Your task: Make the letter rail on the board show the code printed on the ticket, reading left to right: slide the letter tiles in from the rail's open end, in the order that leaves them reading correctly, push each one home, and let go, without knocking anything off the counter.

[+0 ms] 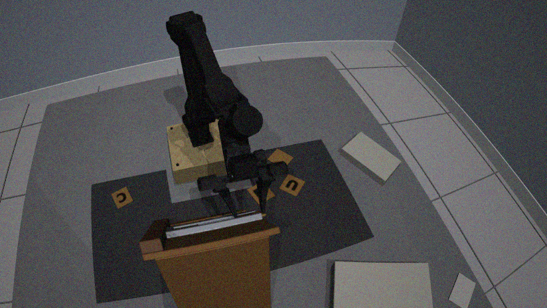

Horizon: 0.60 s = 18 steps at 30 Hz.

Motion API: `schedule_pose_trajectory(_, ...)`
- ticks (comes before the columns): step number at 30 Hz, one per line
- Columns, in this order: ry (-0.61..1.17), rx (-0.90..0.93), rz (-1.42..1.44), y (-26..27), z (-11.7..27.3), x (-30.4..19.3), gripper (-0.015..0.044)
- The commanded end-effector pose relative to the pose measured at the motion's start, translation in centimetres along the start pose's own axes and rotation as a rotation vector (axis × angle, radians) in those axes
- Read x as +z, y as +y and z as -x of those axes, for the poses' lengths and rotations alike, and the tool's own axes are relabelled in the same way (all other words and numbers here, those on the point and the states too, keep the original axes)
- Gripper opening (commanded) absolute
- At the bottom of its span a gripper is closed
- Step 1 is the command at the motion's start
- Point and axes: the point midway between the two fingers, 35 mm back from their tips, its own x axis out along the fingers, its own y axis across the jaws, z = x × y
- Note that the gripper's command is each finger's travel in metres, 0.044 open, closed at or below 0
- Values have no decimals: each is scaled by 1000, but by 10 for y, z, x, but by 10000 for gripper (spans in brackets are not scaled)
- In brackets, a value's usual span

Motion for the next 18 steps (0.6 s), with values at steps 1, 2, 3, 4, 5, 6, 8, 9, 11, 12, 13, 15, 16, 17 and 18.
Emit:
schedule_pose_trajectory(1,-2,4,4,0,0,0,0)
schedule_pose_trajectory(2,-2,4,4,-1,0,0,0)
schedule_pose_trajectory(3,-2,4,4,-1,0,0,0)
schedule_pose_trajectory(4,-2,4,4,-2,0,0,0)
schedule_pose_trajectory(5,-2,4,4,-2,0,0,0)
schedule_pose_trajectory(6,-2,4,4,-3,0,0,0)
schedule_pose_trajectory(8,-2,4,4,-4,0,0,0)
schedule_pose_trajectory(9,-2,4,4,-5,0,0,0)
schedule_pose_trajectory(11,-2,4,4,-6,0,0,0)
schedule_pose_trajectory(12,-2,4,5,-6,0,0,0)
schedule_pose_trajectory(13,-2,4,5,-7,0,0,0)
schedule_pose_trajectory(15,-2,4,5,-8,0,0,0)
schedule_pose_trajectory(16,-2,4,5,-8,0,0,0)
schedule_pose_trajectory(17,-2,4,5,-9,0,0,0)
schedule_pose_trajectory(18,-2,4,5,-9,0,0,0)
